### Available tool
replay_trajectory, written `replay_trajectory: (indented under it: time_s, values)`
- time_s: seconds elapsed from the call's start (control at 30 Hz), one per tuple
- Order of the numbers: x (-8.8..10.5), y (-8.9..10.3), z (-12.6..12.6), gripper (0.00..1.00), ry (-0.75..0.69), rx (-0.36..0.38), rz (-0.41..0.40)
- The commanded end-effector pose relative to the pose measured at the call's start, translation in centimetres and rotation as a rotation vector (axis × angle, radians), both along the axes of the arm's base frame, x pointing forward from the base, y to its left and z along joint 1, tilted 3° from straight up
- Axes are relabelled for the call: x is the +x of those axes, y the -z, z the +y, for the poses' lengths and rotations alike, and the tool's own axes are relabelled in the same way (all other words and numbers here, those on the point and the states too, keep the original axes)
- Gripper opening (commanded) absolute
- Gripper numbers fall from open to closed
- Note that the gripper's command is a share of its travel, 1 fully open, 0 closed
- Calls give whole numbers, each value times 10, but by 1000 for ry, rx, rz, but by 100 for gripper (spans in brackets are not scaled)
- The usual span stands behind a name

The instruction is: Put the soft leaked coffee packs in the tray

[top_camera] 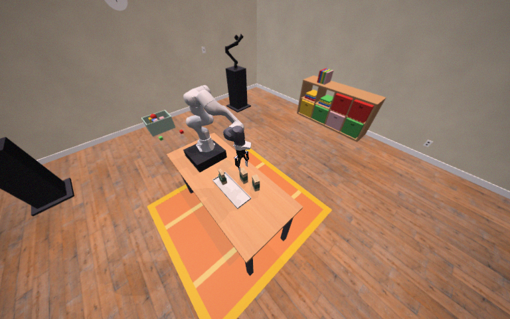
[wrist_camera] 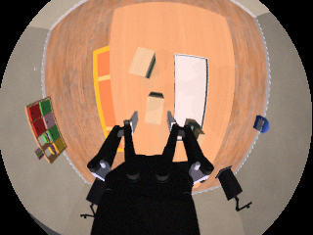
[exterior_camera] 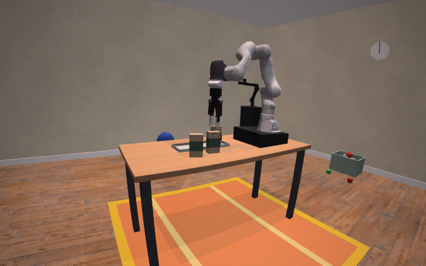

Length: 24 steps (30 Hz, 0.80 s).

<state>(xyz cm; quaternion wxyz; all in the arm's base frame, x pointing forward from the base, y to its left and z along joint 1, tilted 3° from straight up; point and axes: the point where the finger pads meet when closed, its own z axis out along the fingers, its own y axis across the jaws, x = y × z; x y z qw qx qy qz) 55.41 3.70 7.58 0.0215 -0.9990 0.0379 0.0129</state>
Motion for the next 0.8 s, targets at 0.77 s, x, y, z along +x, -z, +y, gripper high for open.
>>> replay_trajectory:
  time_s: [0.77]
  values:
    - [0,22,-2,53,127,-32,33]
